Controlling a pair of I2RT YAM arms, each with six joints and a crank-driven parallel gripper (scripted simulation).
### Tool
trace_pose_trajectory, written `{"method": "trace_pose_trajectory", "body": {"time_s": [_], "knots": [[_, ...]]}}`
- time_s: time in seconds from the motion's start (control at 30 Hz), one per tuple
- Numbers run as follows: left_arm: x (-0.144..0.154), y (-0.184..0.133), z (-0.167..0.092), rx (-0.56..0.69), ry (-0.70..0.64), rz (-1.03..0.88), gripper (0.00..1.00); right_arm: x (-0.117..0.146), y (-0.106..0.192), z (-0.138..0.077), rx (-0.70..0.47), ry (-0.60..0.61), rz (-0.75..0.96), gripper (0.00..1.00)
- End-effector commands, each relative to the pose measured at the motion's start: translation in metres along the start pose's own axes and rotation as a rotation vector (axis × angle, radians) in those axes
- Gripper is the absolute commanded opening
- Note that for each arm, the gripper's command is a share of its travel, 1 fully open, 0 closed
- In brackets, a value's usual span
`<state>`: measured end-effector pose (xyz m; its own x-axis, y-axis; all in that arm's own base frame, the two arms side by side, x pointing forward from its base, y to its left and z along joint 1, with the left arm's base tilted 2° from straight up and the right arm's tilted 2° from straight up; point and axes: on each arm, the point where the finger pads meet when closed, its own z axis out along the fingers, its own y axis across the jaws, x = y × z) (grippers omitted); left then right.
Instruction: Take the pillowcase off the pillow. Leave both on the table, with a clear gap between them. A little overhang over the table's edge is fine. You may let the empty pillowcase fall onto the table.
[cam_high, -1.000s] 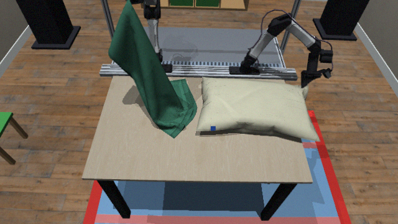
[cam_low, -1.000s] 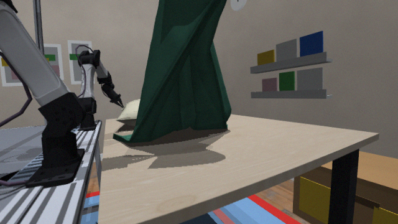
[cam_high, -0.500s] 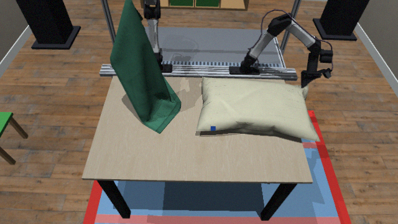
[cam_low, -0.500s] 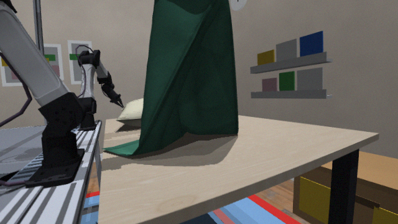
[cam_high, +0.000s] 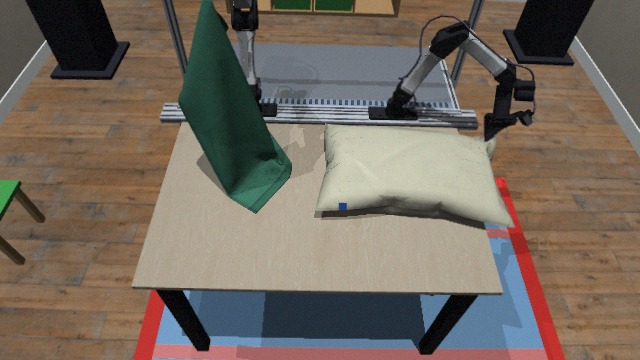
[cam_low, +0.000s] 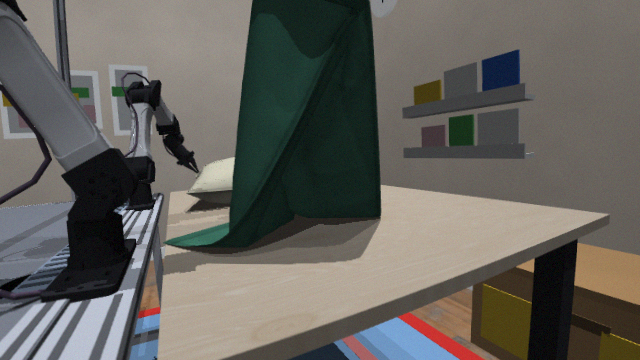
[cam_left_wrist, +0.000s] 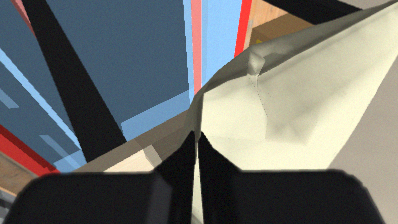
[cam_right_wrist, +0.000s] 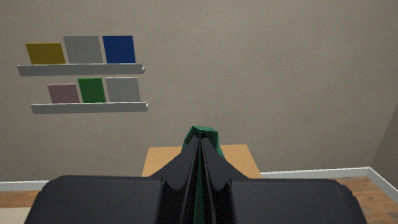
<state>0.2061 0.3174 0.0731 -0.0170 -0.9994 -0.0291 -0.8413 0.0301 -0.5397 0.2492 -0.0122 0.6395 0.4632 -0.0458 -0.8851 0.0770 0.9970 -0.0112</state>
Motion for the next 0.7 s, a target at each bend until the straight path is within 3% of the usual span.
{"method": "trace_pose_trajectory", "body": {"time_s": [0.0, 0.67], "knots": [[-0.006, 0.001, 0.000, 0.009, -0.027, 0.019, 0.01, -0.028, 0.001, -0.008, -0.009, -0.075, 0.014, 0.01], [0.000, 0.020, 0.028, -0.005, 0.004, 0.008, 0.01, -0.027, 0.001, -0.007, -0.009, -0.073, 0.012, 0.01]]}}
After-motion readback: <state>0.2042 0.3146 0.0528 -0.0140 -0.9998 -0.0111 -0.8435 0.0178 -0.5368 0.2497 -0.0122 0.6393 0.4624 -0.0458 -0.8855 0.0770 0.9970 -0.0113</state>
